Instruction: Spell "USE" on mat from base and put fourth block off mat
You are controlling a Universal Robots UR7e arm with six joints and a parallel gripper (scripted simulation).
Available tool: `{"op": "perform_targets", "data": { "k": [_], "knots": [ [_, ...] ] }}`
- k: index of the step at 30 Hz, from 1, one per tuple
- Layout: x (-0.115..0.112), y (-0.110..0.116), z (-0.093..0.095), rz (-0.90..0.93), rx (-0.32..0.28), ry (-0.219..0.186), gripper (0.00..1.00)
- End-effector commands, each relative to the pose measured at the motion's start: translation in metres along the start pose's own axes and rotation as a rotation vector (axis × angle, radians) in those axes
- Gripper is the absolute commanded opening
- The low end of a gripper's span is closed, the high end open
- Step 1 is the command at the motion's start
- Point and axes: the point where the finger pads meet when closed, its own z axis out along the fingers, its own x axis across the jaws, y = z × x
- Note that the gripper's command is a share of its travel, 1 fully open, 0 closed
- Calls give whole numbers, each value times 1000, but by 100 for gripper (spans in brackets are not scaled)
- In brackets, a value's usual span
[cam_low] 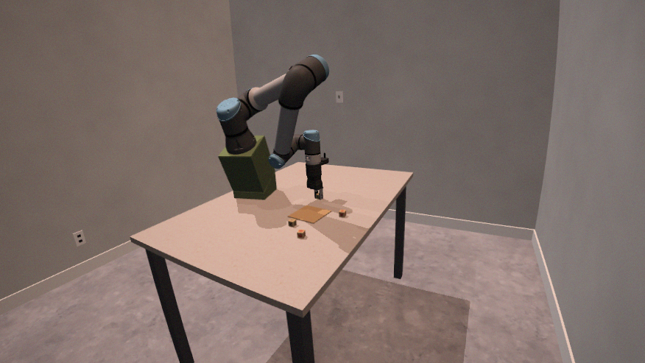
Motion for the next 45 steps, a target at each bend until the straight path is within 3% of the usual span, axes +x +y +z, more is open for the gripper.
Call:
{"op": "perform_targets", "data": {
  "k": [1,29,41,45],
  "knots": [
    [0,0,0,0,0,1,49],
    [0,0,-3,0,0,1,49],
    [0,0,-27,0,0,1,49],
    [0,0,-43,0,0,1,49]
  ]
}}
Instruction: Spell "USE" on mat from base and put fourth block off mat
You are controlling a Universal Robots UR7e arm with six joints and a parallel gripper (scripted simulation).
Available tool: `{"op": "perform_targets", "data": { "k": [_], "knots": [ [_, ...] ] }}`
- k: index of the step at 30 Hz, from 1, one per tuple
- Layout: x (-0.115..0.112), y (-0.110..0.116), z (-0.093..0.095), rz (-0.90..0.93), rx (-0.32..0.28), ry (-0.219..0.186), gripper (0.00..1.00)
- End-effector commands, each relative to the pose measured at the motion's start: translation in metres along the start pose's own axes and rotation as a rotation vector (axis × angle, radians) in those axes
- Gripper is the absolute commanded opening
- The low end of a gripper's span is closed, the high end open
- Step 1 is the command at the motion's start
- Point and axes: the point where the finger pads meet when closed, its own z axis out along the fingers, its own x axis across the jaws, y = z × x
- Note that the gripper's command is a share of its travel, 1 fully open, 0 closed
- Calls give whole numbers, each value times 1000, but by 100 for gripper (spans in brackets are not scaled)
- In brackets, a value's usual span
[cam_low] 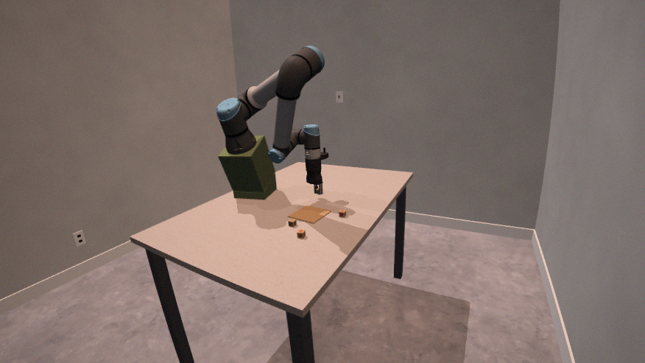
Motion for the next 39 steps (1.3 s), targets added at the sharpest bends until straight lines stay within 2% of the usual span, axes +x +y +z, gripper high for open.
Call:
{"op": "perform_targets", "data": {
  "k": [1,11,19,39],
  "knots": [
    [0,0,-20,0,0,1,49],
    [0,0,-57,0,0,1,49],
    [0,0,-70,0,0,1,49],
    [2,2,-74,-2,1,1,49]
  ]
}}
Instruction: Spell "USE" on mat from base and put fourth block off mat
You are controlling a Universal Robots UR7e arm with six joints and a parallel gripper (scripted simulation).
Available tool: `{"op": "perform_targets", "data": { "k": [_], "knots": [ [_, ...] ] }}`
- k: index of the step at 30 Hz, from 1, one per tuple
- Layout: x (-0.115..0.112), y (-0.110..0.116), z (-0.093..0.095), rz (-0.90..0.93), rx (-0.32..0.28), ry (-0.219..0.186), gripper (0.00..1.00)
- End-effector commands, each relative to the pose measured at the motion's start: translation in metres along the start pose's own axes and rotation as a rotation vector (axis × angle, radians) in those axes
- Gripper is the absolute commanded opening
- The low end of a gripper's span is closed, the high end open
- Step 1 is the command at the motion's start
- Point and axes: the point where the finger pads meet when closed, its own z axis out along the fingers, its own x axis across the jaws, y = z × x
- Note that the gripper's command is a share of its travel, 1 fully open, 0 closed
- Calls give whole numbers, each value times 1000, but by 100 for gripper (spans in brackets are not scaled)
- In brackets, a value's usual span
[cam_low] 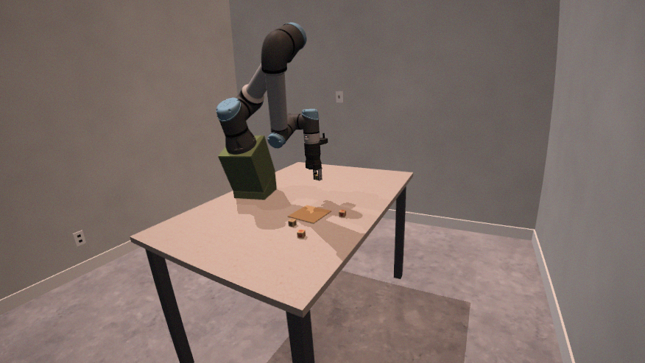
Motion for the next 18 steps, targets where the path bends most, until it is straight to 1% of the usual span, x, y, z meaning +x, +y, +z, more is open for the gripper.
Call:
{"op": "perform_targets", "data": {
  "k": [1,4,6,8,9,13,18],
  "knots": [
    [4,3,0,-3,1,0,49],
    [12,12,-1,-13,4,-2,49],
    [21,23,-1,-23,7,-4,49],
    [21,23,-1,-23,7,-4,49],
    [26,29,-1,-29,8,-5,49],
    [50,63,-2,-59,13,-7,49],
    [77,117,-3,-104,14,-5,49]
  ]
}}
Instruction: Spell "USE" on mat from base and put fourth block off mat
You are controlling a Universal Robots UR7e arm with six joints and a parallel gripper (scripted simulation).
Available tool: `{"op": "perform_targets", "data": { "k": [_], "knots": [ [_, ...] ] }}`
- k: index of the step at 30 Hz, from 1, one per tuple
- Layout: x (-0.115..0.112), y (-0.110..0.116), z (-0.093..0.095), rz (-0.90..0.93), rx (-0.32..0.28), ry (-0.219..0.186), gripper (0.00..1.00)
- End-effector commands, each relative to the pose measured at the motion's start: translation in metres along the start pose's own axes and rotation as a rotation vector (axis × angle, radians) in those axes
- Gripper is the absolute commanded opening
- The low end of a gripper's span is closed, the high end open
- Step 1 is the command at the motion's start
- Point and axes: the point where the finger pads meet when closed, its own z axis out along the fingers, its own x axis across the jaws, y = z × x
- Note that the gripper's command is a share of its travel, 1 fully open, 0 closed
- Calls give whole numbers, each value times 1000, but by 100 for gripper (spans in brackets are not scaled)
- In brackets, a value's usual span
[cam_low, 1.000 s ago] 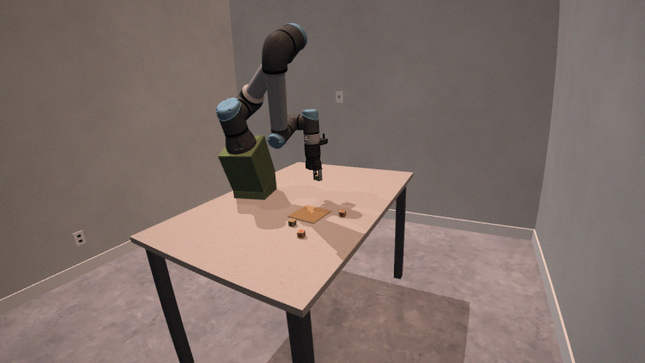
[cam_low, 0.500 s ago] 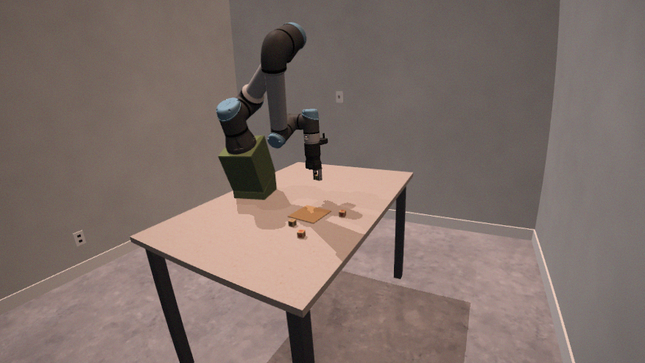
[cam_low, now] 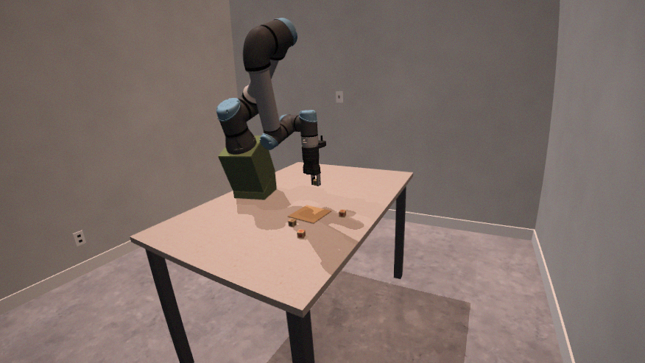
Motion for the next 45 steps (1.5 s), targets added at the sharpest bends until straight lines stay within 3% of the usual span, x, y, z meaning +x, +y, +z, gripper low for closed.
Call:
{"op": "perform_targets", "data": {
  "k": [1,5,7,13,33,45],
  "knots": [
    [26,64,-3,-48,-1,4,49],
    [36,104,-4,-77,-7,7,49],
    [36,104,-4,-77,-7,7,49],
    [41,135,-6,-101,-14,9,49],
    [41,139,-5,-103,-14,9,49],
    [41,139,15,-103,-14,9,49]
  ]
}}
